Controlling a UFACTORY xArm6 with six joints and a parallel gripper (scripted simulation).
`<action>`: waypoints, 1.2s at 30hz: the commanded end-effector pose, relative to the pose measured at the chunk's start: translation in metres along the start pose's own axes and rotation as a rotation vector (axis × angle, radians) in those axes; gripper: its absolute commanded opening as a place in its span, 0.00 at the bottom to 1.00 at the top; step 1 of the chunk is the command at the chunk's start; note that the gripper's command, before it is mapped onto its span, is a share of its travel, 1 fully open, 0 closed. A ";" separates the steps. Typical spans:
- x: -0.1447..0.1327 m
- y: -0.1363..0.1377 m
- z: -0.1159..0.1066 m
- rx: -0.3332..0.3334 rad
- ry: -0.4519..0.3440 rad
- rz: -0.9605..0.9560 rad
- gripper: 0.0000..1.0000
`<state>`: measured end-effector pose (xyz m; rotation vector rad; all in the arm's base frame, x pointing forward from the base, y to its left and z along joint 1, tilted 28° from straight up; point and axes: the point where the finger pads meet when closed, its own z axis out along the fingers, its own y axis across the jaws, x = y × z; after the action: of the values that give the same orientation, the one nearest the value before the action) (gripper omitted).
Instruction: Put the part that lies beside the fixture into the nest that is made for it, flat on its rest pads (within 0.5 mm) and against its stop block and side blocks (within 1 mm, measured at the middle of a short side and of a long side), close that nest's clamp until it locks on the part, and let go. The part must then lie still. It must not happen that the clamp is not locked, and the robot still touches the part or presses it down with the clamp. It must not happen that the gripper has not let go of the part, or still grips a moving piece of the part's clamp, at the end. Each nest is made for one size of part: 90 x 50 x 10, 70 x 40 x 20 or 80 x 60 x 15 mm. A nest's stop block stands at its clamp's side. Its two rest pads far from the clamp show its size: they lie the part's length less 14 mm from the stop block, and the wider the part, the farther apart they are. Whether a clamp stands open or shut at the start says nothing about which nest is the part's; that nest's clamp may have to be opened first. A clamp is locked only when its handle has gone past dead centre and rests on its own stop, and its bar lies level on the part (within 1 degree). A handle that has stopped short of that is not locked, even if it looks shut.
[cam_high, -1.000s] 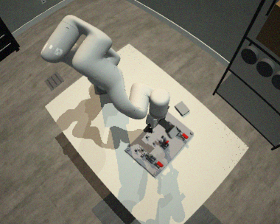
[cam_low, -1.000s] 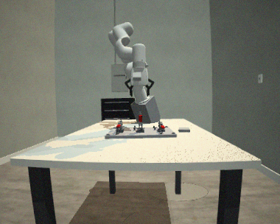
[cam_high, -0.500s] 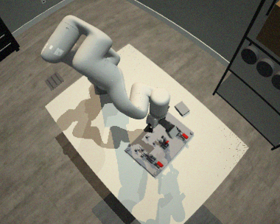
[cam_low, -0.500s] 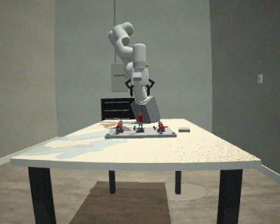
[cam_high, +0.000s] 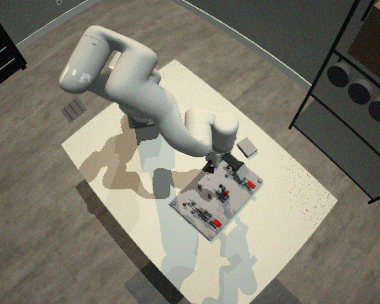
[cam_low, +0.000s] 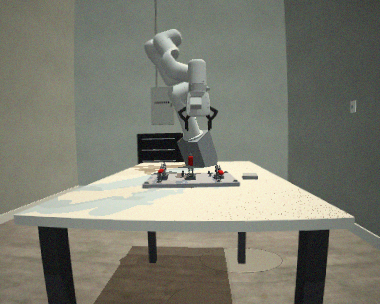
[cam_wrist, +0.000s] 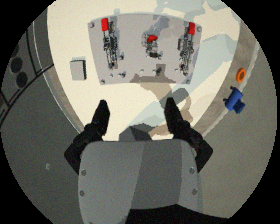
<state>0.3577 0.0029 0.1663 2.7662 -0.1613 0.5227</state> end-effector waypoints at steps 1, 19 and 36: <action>0.002 -0.022 -0.001 -0.002 0.003 0.002 1.00; 0.006 -0.151 0.000 -0.002 0.003 0.002 1.00; 0.008 -0.217 0.000 -0.002 0.003 0.002 1.00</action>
<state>0.3990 0.1992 0.1075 2.7630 -0.1632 0.5235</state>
